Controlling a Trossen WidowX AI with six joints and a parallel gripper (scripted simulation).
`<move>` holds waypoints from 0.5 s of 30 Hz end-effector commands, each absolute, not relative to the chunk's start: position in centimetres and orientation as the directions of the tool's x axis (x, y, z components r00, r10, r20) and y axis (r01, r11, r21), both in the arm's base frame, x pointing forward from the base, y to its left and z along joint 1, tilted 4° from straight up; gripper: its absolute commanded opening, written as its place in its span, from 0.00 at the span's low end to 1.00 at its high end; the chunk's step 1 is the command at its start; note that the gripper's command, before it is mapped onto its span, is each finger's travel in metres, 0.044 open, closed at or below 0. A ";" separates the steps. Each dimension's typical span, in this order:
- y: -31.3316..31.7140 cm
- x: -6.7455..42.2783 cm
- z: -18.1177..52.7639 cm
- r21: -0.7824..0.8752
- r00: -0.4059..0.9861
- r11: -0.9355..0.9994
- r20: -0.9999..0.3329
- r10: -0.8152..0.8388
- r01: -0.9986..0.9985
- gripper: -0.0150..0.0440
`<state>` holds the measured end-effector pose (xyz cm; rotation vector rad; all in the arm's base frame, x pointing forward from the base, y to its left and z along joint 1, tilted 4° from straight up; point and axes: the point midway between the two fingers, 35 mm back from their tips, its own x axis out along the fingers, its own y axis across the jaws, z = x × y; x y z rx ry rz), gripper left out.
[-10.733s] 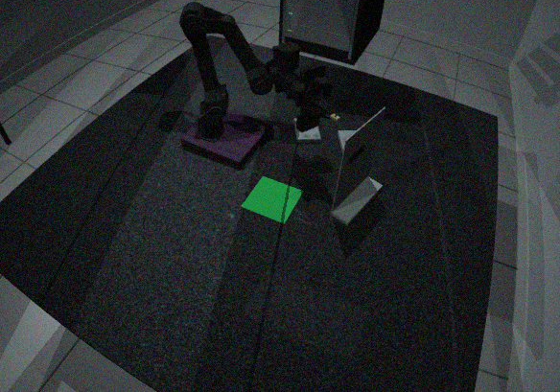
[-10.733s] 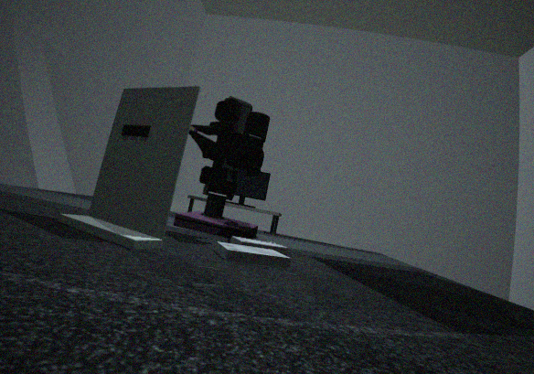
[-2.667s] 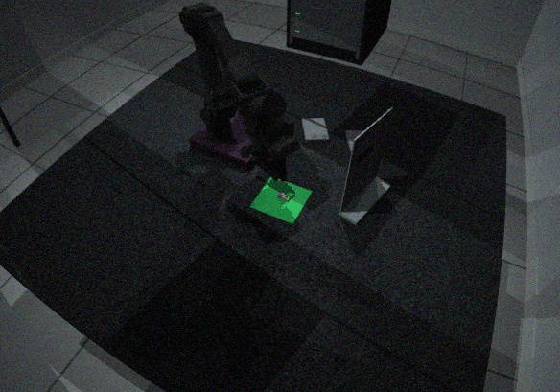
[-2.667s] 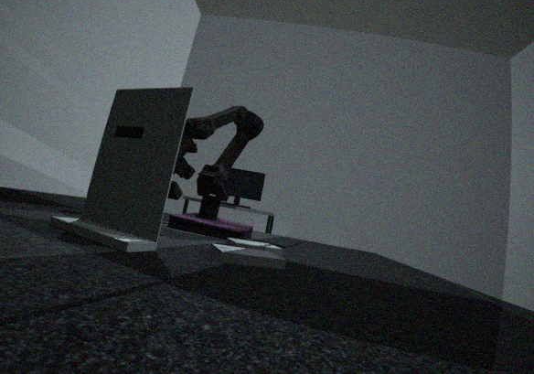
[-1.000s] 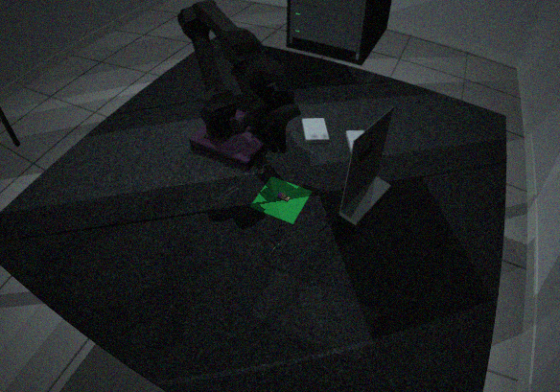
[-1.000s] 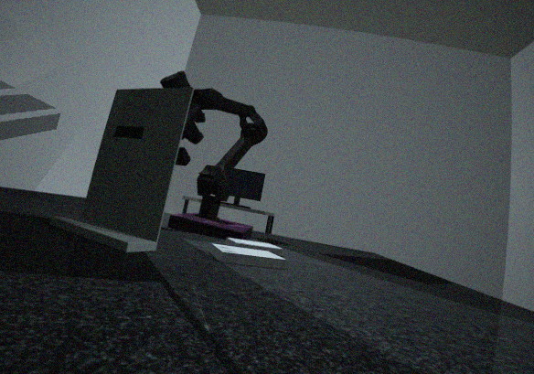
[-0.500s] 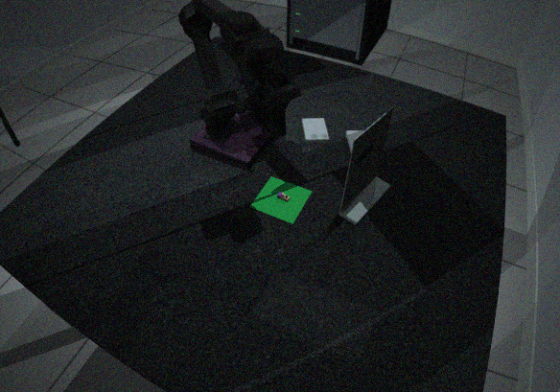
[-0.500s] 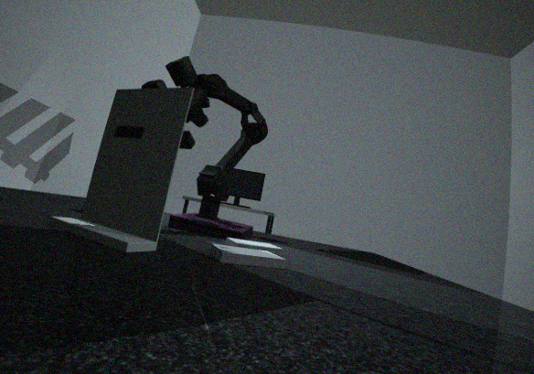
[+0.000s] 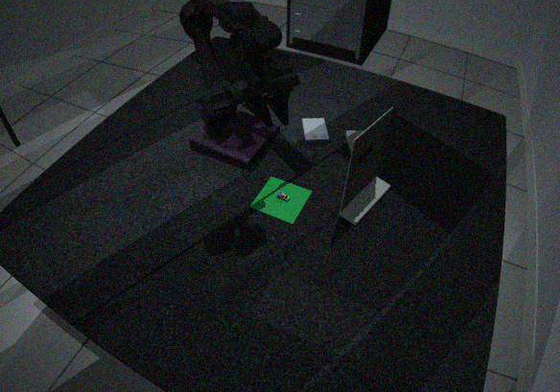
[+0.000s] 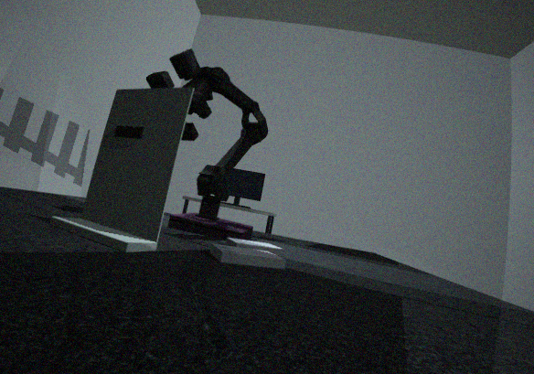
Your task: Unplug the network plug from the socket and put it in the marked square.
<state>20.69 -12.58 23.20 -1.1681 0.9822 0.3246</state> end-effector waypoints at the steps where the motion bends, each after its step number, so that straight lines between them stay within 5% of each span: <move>1: -12.5 20.7 23.2 -0.616 0.565 0.399 -0.786 -0.251 -0.679 0.92; 3: -12.5 20.7 23.2 -0.616 0.565 0.399 -0.786 -0.251 -0.679 1.00; 15: -12.5 20.7 23.2 -0.616 0.565 0.399 -0.786 -0.251 -0.679 1.00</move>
